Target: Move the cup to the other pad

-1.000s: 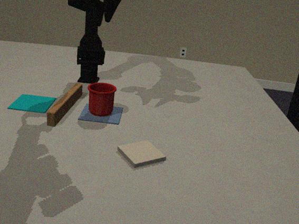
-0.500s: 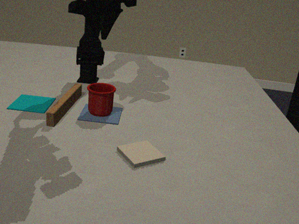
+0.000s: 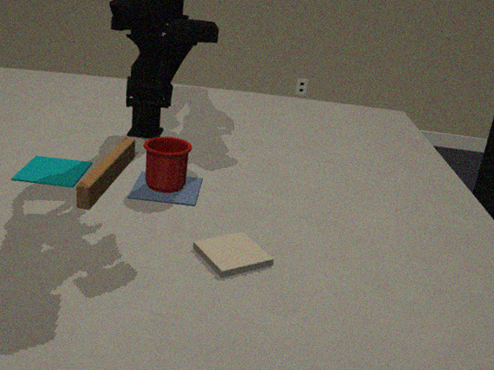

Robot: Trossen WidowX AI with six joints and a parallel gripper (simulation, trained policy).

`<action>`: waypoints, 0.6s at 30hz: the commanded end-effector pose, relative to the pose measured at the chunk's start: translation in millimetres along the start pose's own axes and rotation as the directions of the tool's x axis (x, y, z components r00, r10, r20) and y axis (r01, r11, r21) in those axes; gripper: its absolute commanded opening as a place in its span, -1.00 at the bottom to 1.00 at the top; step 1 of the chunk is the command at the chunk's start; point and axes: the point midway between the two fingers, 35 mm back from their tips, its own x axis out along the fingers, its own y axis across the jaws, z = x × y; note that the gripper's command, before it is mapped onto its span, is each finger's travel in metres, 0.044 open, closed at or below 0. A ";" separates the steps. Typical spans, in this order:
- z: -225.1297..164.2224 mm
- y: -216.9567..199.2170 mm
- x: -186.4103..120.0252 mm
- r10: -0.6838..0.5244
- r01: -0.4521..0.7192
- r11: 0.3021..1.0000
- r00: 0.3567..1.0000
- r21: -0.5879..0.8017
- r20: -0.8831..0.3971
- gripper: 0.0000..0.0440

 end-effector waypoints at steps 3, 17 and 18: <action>-3.0 -8.3 13.2 -0.076 0.077 0.997 0.997 0.017 -0.032 -0.32; -10.7 -21.3 46.4 -0.201 0.204 0.978 0.977 0.040 -0.078 -0.23; -11.2 -22.0 48.9 -0.208 0.212 0.976 0.975 0.041 -0.080 -0.23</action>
